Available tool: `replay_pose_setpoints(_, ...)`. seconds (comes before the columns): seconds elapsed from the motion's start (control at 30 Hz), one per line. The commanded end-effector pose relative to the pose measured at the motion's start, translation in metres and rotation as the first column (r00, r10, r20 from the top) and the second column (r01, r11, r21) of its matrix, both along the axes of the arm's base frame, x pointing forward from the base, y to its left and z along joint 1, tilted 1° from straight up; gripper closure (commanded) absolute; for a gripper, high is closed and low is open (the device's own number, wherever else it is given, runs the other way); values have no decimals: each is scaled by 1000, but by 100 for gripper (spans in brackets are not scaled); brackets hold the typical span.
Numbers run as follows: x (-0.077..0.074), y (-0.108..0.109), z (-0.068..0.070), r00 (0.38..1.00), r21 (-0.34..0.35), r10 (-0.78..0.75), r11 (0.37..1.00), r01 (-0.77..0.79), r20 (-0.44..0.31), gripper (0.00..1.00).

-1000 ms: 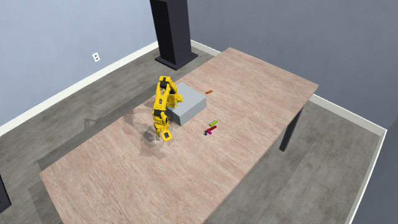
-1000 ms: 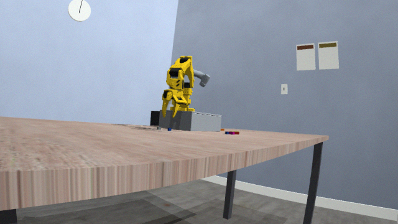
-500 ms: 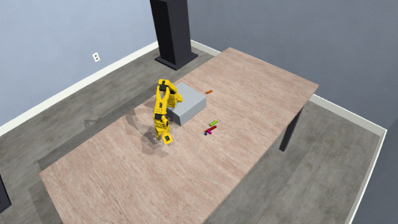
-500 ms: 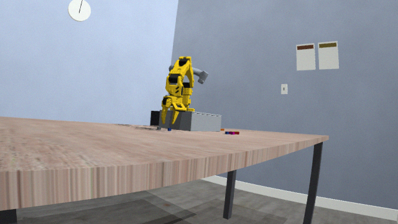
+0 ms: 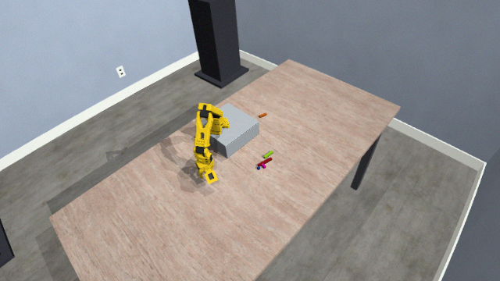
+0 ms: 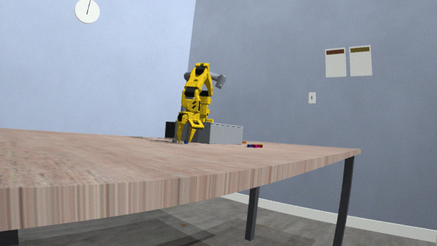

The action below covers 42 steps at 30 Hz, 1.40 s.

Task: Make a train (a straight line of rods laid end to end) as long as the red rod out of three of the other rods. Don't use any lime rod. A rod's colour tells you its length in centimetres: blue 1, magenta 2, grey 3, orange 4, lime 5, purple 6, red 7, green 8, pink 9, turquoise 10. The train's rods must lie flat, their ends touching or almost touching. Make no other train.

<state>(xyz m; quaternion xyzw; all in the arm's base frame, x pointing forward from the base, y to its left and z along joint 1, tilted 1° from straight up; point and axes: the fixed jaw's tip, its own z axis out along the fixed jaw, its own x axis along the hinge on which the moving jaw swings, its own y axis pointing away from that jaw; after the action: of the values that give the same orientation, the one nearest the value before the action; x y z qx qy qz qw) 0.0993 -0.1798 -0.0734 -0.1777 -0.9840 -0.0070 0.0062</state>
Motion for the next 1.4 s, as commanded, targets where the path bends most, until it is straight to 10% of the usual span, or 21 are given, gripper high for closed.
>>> replay_pose_setpoints(0.0, -1, 0, -5, 1000, 1, -14, 1000, 14, 1, 81)
replay_pose_setpoints(1.37, 0, 0, -5, 1000, 2, -10, 1000, 10, 0, 85)
